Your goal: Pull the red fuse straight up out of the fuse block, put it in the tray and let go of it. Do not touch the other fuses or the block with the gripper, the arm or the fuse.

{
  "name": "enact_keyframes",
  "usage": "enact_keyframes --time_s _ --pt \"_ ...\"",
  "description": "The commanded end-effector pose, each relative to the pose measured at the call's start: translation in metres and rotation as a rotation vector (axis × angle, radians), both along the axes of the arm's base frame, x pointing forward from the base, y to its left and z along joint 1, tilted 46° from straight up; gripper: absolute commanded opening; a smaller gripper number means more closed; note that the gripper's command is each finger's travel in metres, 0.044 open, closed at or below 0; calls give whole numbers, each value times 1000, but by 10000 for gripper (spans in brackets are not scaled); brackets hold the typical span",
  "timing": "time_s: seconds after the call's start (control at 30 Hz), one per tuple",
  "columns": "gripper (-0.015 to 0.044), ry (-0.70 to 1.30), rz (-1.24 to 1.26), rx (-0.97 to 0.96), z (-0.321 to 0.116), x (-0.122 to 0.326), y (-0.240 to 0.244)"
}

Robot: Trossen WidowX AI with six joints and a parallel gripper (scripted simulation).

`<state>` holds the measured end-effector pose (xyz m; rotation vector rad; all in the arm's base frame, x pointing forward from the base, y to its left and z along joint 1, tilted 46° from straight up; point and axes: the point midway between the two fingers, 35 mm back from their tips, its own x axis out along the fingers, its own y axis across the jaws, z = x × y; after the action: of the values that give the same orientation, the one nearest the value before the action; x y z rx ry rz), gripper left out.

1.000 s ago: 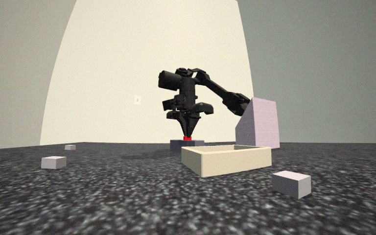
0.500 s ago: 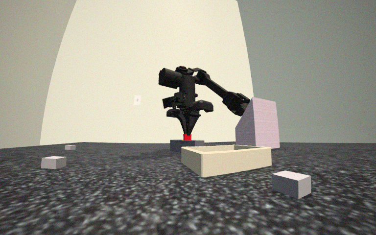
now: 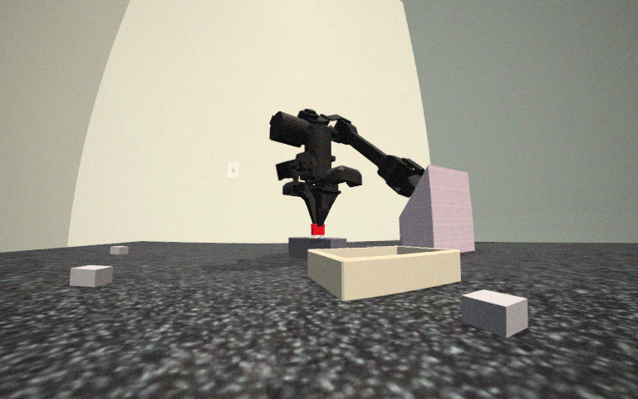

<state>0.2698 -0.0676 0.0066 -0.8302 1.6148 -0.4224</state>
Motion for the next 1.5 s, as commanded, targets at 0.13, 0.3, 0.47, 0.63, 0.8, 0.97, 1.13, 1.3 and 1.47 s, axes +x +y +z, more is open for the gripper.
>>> enact_keyframes --time_s 0.13,0.3,0.47,0.63,0.8,0.97,1.13,1.3,1.47 --pt "0 -4 -3 5 2 0 4" --pt "0 -4 -3 5 4 0 5" --pt "0 -3 -2 4 6 0 7" --pt "0 -3 -2 5 10 0 11" --pt "0 -3 -2 5 16 1 17" --pt "0 -3 -2 5 21 1 23" --pt "0 -4 -1 8 18 4 29" --pt "0 -5 1 16 3 14 47" --pt "0 -6 3 22 -12 22 66"
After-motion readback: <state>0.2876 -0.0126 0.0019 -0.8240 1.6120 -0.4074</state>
